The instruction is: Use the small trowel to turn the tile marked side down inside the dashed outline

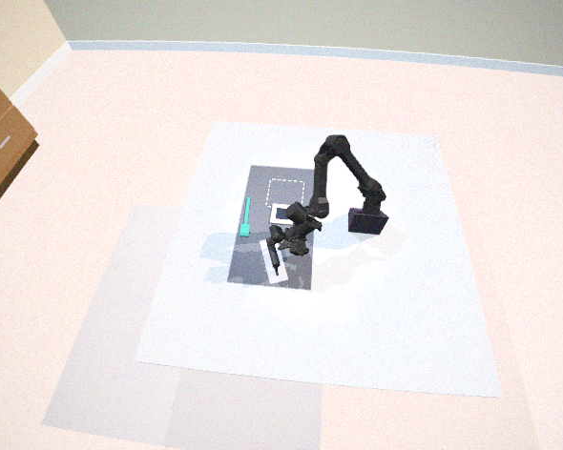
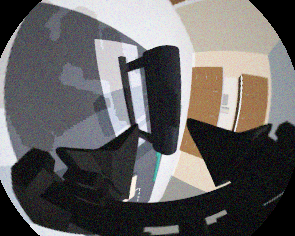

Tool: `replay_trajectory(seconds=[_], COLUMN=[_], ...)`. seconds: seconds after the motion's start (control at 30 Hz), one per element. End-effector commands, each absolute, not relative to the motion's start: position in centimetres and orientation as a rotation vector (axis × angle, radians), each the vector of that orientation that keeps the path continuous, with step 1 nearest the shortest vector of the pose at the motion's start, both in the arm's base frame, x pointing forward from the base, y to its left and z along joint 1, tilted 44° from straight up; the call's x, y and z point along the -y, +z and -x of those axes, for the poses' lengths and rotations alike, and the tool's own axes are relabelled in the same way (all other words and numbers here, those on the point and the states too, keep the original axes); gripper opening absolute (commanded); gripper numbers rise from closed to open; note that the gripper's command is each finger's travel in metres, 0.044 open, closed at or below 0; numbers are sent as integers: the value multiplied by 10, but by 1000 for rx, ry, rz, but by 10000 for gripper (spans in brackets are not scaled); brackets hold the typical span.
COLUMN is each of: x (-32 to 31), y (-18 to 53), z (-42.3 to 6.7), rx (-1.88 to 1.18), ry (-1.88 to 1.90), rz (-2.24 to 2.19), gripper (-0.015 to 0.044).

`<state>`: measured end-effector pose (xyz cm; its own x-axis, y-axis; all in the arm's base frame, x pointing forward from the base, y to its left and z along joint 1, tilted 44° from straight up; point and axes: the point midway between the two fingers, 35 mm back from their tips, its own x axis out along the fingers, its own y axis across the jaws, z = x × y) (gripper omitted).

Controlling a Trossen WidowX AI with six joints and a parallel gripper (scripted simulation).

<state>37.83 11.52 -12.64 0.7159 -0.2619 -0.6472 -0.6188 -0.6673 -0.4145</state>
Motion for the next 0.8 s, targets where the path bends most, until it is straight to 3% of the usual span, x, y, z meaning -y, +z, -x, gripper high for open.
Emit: replay_trajectory(seconds=[0.0, 0.7, 0.77], x=[-116, -106, -106], y=[-129, -149, -149], z=[-385, -407, -407], rx=[-656, -656, -656], ry=[731, 727, 727], rz=[2286, 2289, 2289], gripper=[300, 300, 247])
